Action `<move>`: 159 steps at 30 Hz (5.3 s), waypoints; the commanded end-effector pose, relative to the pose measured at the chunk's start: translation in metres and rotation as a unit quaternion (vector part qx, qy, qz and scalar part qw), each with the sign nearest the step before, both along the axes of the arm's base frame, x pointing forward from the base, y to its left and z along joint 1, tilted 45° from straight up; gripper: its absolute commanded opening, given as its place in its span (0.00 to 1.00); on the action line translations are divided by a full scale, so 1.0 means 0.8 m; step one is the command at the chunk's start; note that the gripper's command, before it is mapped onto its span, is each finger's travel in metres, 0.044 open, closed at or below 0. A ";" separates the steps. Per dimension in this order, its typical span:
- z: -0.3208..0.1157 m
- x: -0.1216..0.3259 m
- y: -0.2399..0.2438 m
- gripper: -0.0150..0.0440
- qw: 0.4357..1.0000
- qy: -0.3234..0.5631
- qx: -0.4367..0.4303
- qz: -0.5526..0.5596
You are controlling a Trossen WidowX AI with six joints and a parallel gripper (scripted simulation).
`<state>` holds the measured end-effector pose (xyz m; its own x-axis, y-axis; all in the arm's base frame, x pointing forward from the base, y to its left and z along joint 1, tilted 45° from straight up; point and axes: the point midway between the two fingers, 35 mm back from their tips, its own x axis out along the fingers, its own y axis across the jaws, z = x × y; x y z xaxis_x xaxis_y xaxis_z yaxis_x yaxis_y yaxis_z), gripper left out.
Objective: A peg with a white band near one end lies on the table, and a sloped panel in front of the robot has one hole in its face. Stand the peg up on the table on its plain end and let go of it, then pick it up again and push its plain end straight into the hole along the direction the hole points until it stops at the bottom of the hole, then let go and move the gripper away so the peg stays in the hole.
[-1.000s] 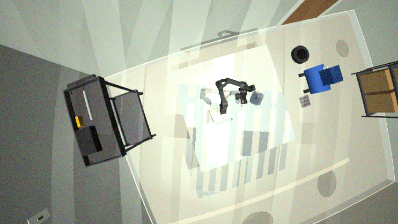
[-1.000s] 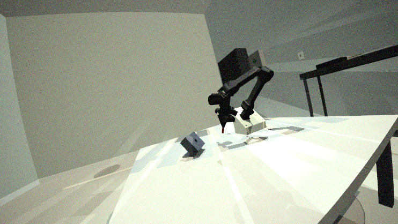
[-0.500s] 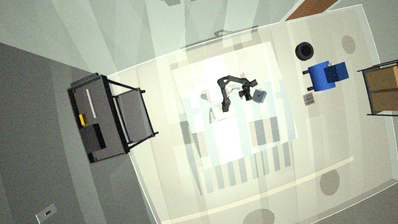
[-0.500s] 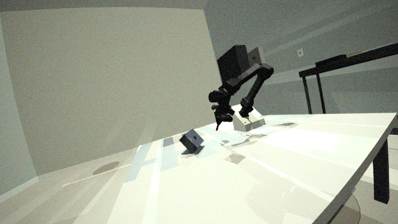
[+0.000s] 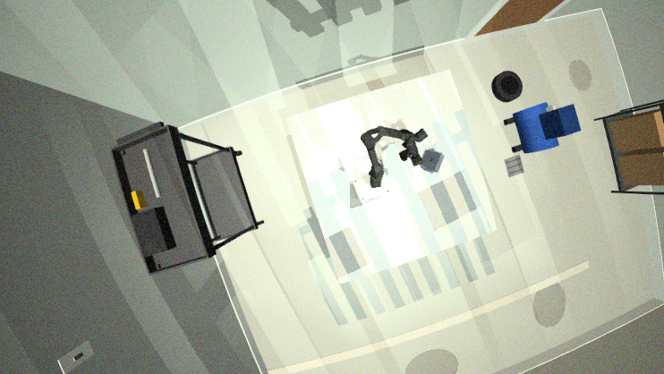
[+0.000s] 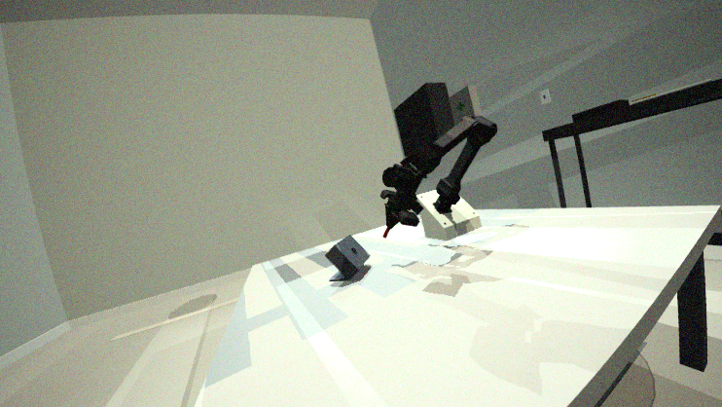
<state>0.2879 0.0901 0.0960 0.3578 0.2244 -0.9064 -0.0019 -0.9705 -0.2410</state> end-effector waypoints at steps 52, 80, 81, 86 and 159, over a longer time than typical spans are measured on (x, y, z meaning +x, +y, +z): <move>0.003 0.082 0.024 0.25 0.988 -0.144 -0.045 -0.039; -0.024 0.104 0.029 0.25 0.986 -0.153 -0.046 -0.042; -0.025 0.105 0.029 0.25 0.986 -0.153 -0.046 -0.042; -0.032 0.111 0.030 0.25 0.986 -0.153 -0.046 -0.042; -0.059 0.135 0.035 0.25 0.987 -0.151 -0.044 -0.042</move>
